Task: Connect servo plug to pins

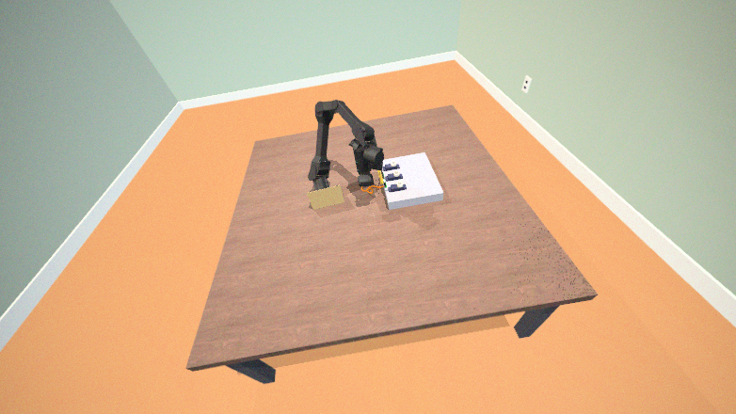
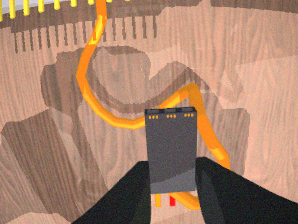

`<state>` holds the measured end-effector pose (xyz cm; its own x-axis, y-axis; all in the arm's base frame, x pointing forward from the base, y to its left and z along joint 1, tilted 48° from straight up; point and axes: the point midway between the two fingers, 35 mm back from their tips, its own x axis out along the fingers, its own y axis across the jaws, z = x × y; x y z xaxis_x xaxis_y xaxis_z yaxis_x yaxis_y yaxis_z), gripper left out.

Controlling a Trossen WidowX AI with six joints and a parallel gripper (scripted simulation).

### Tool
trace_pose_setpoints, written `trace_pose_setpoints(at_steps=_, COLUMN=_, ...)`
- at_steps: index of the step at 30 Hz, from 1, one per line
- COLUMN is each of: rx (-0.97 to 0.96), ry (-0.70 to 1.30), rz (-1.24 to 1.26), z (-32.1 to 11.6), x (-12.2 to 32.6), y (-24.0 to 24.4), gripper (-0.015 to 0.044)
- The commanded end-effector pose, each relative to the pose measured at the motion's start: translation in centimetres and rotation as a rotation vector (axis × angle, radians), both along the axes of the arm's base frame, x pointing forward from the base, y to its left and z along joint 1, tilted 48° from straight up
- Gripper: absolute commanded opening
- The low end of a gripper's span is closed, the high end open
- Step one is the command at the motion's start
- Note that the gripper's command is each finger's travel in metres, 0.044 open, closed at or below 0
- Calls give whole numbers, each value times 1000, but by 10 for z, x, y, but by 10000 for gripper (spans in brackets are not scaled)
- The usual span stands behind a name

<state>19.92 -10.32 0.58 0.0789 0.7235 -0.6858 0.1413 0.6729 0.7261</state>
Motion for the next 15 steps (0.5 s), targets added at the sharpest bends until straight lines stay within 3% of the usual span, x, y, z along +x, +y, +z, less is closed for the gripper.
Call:
trace_pose_setpoints(at_steps=1, rx=2, ry=-1, rz=-6, z=-1, x=6, y=0, gripper=0)
trace_pose_setpoints(at_steps=15, rx=2, ry=-3, rz=-6, z=-1, x=38, y=-5, gripper=0)
